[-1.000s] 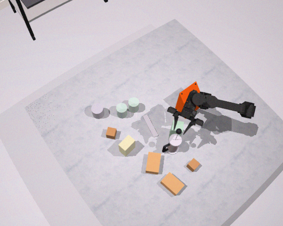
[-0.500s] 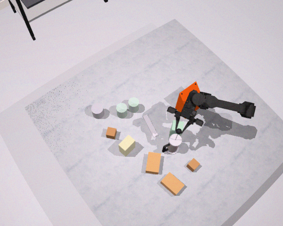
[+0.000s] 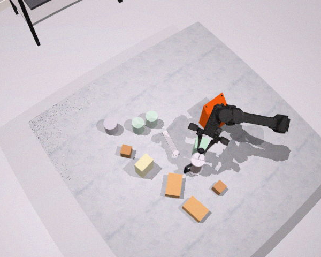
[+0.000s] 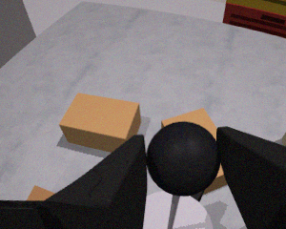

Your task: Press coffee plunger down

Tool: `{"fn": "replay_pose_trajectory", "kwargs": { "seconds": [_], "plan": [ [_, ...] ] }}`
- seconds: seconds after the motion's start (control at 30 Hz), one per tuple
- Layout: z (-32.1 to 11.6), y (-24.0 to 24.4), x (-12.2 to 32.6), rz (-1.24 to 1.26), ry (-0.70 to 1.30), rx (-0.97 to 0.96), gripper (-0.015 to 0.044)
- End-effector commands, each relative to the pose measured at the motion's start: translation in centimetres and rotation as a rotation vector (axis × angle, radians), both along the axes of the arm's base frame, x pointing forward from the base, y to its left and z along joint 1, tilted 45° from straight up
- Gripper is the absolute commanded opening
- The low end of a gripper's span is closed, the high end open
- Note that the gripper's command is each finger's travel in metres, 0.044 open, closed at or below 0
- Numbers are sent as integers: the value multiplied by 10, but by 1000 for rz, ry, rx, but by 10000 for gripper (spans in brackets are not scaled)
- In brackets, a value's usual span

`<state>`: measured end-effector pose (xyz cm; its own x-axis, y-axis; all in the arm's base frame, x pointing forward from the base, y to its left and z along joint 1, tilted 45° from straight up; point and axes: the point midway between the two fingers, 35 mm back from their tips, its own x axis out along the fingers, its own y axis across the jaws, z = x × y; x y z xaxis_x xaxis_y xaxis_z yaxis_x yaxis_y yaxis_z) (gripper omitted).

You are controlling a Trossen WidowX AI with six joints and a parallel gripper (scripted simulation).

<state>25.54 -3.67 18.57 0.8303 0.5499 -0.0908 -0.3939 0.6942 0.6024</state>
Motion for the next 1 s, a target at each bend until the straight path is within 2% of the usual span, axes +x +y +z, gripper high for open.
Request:
{"fn": "replay_pose_trajectory", "kwargs": {
  "seconds": [0.0,0.97],
  "plan": [
    [-15,8,1,7,32,20,116],
    [-52,37,14,5,32,18,116]
  ]
}}
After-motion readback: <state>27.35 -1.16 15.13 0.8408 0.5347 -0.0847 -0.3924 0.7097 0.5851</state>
